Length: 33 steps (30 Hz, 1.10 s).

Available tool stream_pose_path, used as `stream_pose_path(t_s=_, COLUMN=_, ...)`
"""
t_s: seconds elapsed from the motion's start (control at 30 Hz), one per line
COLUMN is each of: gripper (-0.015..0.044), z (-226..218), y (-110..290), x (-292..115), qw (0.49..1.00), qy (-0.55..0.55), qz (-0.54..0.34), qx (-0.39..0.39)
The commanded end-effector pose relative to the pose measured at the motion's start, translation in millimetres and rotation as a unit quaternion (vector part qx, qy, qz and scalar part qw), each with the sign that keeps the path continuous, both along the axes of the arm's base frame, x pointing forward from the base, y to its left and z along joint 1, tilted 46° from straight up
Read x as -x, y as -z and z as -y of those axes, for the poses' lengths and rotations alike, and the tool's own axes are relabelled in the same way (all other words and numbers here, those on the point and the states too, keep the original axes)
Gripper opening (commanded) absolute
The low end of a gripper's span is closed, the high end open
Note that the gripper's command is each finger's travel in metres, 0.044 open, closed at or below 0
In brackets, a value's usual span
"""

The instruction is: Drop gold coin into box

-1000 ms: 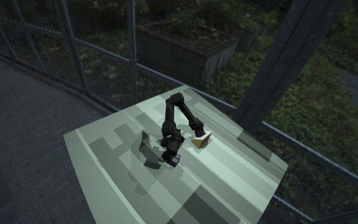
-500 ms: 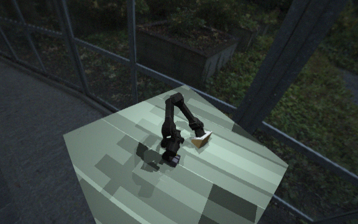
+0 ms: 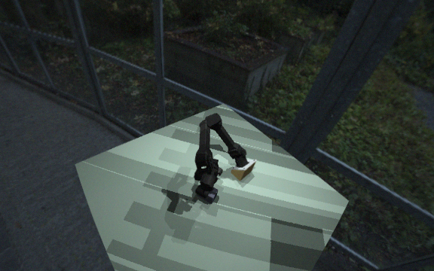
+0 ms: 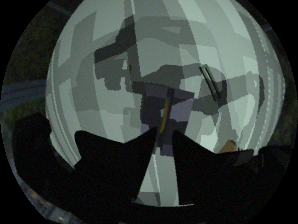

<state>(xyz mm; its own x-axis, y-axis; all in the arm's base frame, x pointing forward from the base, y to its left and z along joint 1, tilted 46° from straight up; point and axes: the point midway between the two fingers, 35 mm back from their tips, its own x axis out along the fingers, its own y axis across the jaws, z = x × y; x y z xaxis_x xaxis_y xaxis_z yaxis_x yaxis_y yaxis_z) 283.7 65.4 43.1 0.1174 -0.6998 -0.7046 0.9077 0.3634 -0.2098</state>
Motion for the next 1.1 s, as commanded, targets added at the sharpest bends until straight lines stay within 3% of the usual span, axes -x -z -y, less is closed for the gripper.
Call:
stream_pose_path(t_s=0.0, gripper=0.0161, z=0, y=0, x=0, qw=1.0, qy=0.0, qz=0.0, qx=0.0)
stream_pose_path(t_s=0.27, gripper=0.0161, z=0, y=0, x=0, qw=1.0, qy=0.0, qz=0.0, qx=0.0)
stream_pose_path(t_s=0.63, gripper=0.044, z=-27, y=-28, x=6, qw=1.0, qy=-0.001, qz=-0.001, qx=0.0)
stream_pose_path(t_s=0.73, gripper=0.044, z=-40, y=-44, x=10, qw=1.0, qy=0.0, qz=-0.002, qx=0.004)
stream_pose_path(t_s=1.07, gripper=0.044, z=-40, y=-44, x=10, qw=1.0, qy=0.0, qz=-0.002, qx=0.004)
